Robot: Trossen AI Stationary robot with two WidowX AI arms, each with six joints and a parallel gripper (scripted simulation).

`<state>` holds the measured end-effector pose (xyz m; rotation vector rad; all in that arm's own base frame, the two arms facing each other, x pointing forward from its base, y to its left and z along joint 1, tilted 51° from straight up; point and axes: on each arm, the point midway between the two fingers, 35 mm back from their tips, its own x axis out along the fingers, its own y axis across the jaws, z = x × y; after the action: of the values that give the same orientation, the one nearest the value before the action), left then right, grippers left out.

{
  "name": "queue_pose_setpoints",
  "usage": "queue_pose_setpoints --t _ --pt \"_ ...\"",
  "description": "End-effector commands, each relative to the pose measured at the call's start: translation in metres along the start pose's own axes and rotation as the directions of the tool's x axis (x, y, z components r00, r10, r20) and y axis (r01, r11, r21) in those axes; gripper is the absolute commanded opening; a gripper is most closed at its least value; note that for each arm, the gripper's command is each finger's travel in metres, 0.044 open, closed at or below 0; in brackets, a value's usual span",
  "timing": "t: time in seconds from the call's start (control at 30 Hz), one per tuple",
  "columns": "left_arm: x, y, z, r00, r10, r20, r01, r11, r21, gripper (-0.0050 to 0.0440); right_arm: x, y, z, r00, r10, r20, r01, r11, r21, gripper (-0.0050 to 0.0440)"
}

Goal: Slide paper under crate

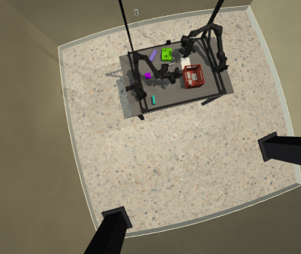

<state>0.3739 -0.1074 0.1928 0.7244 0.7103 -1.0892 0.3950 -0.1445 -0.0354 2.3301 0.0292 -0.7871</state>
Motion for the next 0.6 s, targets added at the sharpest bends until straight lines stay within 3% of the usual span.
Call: queue_pose_setpoints --t 0.0,0.2,0.47,0.57 --pt "0.004 -0.018 0.000 0.998 -0.037 -0.049 0.043 0.991 0.131 0.0060 -0.003 -0.009 -0.008 0.999 0.043 -0.029 -0.042 0.999 0.028 0.0150" --pt "0.010 -0.041 -0.002 0.989 -0.091 -0.120 0.125 0.940 0.317 0.0060 -0.011 -0.019 -0.024 0.989 0.114 -0.093 -0.108 0.992 0.072 0.0150" --pt "0.011 -0.045 -0.002 0.986 -0.099 -0.132 0.140 0.927 0.347 0.0060 -0.013 -0.020 -0.027 0.986 0.126 -0.105 -0.118 0.990 0.081 0.0150" --pt "0.011 -0.045 -0.002 0.986 -0.099 -0.132 0.140 0.927 0.347 0.0060 -0.004 -0.022 -0.028 0.987 0.125 -0.106 -0.116 0.990 0.084 0.0150"
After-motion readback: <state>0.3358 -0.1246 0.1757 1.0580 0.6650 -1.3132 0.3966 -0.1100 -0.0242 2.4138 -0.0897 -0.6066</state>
